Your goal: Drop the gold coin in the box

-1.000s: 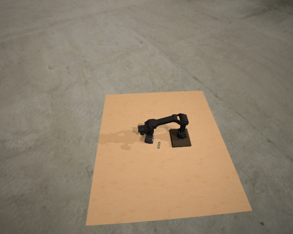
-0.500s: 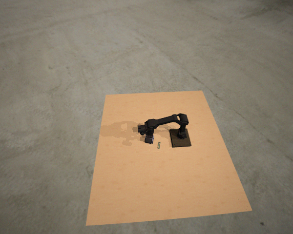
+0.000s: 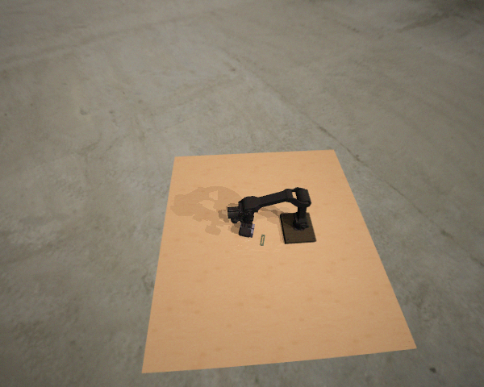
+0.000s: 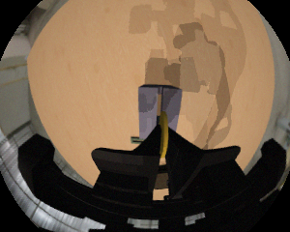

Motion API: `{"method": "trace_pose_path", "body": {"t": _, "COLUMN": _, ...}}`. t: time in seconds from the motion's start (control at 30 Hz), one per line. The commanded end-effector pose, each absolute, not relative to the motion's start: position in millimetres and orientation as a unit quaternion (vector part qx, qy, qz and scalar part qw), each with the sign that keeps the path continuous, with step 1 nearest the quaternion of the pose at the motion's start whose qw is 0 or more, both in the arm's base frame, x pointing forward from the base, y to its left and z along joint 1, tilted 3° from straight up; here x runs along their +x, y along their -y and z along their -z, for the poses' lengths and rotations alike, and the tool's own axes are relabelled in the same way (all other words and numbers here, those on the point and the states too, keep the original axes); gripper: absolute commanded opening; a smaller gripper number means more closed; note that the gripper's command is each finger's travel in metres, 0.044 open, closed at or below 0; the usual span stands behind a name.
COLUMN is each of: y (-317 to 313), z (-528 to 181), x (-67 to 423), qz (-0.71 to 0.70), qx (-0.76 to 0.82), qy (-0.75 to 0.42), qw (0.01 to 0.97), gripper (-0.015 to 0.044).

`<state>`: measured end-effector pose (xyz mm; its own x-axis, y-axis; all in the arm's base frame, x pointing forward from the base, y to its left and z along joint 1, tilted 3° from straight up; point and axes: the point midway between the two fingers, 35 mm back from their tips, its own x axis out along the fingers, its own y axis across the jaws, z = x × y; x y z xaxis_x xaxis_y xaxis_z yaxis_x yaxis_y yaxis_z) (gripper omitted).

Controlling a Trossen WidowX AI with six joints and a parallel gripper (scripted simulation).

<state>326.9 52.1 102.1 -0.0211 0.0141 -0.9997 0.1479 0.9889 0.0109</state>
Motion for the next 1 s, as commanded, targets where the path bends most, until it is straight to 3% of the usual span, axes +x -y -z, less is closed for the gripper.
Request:
{"method": "trace_pose_path", "body": {"t": 0.0, "y": -52, "z": -101, "x": 327, "qz": 0.049, "qx": 0.057, "qy": -0.713, "qw": 0.697, "gripper": 0.0}}
{"method": "trace_pose_path", "body": {"t": 0.97, "y": -53, "z": -85, "x": 326, "qz": 0.05, "qx": 0.059, "qy": -0.713, "qw": 0.697, "gripper": 0.0}}
